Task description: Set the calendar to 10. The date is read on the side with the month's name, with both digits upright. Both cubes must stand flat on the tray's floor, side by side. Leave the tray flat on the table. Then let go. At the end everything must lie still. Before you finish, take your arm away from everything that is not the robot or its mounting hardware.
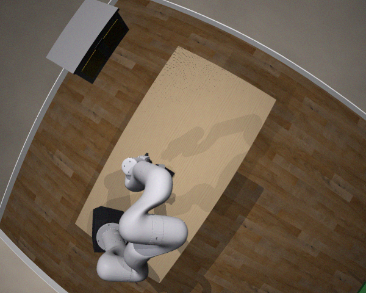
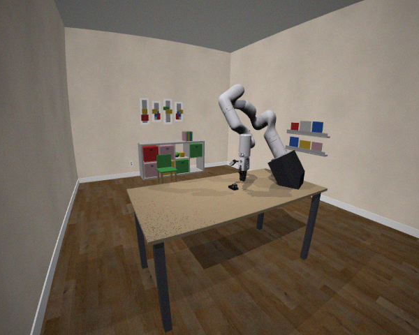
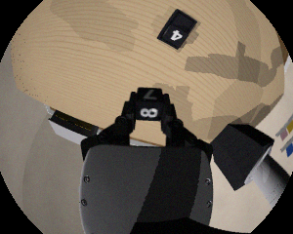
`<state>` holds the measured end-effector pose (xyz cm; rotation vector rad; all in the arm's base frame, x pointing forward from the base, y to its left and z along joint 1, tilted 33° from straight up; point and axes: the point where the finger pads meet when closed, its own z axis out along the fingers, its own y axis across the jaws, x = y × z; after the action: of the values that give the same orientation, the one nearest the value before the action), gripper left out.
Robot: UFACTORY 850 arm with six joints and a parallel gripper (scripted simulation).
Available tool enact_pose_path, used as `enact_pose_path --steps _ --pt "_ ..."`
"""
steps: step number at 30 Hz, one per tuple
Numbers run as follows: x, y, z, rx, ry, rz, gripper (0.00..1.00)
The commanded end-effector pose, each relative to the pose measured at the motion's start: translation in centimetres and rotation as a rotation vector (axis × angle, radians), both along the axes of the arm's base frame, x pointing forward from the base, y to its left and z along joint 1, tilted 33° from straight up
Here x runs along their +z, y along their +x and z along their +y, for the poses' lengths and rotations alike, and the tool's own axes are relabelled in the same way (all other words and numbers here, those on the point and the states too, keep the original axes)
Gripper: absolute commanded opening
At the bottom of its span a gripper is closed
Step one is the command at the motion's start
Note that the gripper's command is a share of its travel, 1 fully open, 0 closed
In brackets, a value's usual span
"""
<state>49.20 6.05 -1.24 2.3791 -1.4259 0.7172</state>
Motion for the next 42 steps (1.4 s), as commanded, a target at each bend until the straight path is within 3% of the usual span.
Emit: enact_pose_path --steps 1,17,20,22,33,36,42 --pt "0.05 0.05 0.05 0.091 -0.034 0.066 0.29" --pt "0.05 0.02 0.04 0.532 -0.173 0.314 0.29" --pt "0.05 0.02 0.04 0.539 -0.175 0.318 0.29" --pt "0.05 0.01 0.04 0.648 -0.21 0.38 0.29" --pt "0.05 -0.01 0.03 0.93 -0.299 0.538 0.29" --pt "0.05 -0.01 0.03 0.948 -0.304 0.548 0.29" --pt "0.05 -0.02 0.03 1.152 -0.368 0.662 0.29"
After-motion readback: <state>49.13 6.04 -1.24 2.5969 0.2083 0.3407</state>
